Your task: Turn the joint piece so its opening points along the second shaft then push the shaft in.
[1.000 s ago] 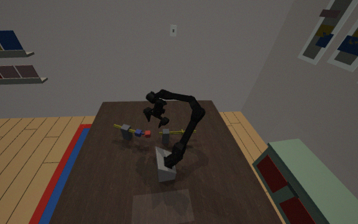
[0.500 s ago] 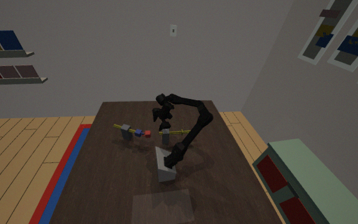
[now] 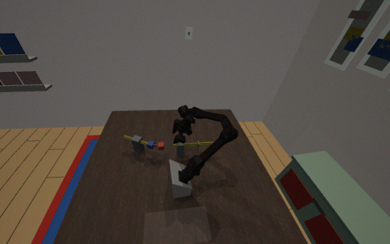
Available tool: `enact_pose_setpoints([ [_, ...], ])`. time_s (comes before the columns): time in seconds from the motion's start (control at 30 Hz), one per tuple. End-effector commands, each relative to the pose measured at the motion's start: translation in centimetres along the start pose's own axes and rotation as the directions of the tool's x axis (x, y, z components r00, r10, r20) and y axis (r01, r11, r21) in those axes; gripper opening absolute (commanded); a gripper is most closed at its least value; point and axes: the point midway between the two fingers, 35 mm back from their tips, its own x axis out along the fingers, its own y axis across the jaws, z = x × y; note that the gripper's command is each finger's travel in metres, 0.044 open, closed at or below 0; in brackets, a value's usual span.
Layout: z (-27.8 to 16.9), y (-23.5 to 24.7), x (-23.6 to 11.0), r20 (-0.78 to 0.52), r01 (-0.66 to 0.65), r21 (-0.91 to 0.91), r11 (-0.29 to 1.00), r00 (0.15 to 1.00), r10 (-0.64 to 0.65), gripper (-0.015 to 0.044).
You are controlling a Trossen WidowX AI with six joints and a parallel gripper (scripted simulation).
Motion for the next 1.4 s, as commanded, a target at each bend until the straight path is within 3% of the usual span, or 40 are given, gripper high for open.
enact_pose_setpoints([
  [0.0,0.0,-0.1,0.0,-0.009,-0.001,0.014,1.0,1.0,0.001,0.044],
  [0.13,0.2,0.0,-0.1,-0.003,-0.004,-0.007,1.0,1.0,0.004,0.044],
  [0.67,6.5,1.4,-3.2,0.158,0.042,-0.479,0.877,0.987,0.039,0.044],
  [1.37,15.1,1.0,-8.1,0.376,0.335,-0.853,0.401,0.926,0.028,0.044],
])
